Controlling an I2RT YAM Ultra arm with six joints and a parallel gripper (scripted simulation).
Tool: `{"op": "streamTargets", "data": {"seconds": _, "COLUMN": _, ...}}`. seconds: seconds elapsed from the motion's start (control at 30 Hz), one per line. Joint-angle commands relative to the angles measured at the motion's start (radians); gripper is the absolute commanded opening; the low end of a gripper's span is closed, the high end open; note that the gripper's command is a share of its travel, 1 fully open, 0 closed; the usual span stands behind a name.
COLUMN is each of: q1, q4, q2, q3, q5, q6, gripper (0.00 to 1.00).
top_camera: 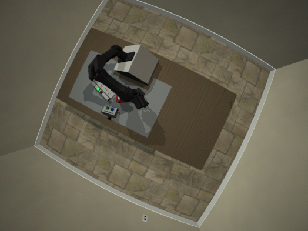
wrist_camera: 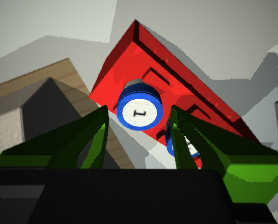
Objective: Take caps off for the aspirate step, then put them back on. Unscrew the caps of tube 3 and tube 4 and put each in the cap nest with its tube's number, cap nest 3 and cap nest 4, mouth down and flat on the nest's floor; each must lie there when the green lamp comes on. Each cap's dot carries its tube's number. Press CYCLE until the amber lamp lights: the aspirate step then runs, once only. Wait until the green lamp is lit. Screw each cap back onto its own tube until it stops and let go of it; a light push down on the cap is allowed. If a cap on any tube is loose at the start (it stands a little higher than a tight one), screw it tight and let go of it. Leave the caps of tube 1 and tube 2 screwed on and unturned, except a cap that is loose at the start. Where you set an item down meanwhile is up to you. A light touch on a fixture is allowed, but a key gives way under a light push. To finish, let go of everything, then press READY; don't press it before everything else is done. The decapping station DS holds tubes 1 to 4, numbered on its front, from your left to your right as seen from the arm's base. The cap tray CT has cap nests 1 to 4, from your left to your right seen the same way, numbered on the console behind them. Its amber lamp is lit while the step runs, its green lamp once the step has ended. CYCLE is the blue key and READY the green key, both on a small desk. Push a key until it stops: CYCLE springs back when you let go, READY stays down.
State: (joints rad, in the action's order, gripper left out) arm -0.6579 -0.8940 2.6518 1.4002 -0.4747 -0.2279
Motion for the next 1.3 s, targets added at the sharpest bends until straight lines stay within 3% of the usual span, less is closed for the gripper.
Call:
{"op": "streamTargets", "data": {"seconds": 0.0, "q1": -0.005, "q4": 0.006, "q2": -0.007, "q3": 0.004, "q5": 0.0, "q6": -0.004, "gripper": 0.49}}
{"op": "streamTargets", "data": {"seconds": 0.9, "q1": 0.008, "q4": 0.041, "q2": 0.009, "q3": -0.01, "q5": -0.007, "q6": -0.017, "gripper": 0.49}}
{"op": "streamTargets", "data": {"seconds": 0.93, "q1": 0.008, "q4": 0.041, "q2": 0.009, "q3": -0.01, "q5": -0.007, "q6": -0.017, "gripper": 0.0}}
{"op": "streamTargets", "data": {"seconds": 1.27, "q1": 0.008, "q4": 0.041, "q2": 0.009, "q3": -0.01, "q5": -0.007, "q6": -0.017, "gripper": 0.0}}
